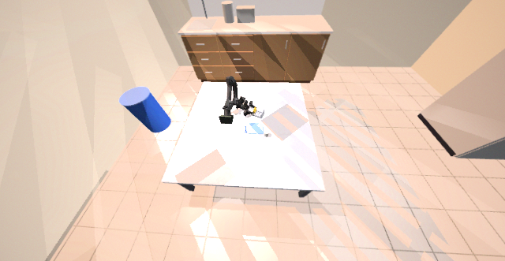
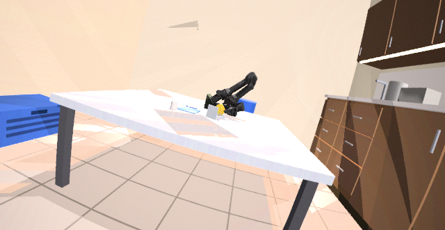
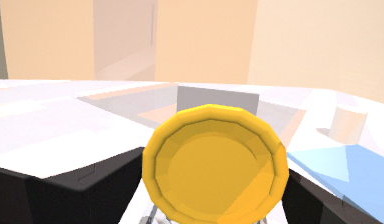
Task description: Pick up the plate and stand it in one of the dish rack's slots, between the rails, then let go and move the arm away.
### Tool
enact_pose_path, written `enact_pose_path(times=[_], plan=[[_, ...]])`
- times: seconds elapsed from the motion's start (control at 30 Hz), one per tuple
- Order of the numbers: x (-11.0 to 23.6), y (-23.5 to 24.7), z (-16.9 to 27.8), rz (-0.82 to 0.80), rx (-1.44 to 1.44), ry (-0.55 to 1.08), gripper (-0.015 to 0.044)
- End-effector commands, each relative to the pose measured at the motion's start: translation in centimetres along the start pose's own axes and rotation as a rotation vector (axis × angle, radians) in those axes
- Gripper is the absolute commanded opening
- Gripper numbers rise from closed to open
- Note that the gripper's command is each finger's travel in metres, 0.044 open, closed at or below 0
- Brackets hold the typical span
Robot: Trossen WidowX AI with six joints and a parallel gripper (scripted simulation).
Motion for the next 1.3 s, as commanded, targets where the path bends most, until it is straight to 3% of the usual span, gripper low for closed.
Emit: enact_pose_path(times=[0.0, 0.23, 0.73, 1.07, 1.27], plan=[[0.0, 0.0, -0.1, 0.0, 0.0, 0.0, 0.0], [0.0, 0.0, -0.1, 0.0, 0.0, 0.0, 0.0], [0.0, 0.0, -0.1, 0.002, 0.001, -0.001, 0.0394], [0.0, 0.0, -0.1, 0.003, 0.002, -0.001, 0.04], [-0.8, 1.2, -3.2, 0.017, 0.008, 0.003, 0.04]])
Point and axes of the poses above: the point midway between the two fingers, 35 mm back from their tips, its own x axis back along the fingers, its own y axis across the jaws, z = x × y, the point moved 6 cm from there along x, back along the fingers, and after that the axes turned 3 degrees about -x, right-handed, at the moved point
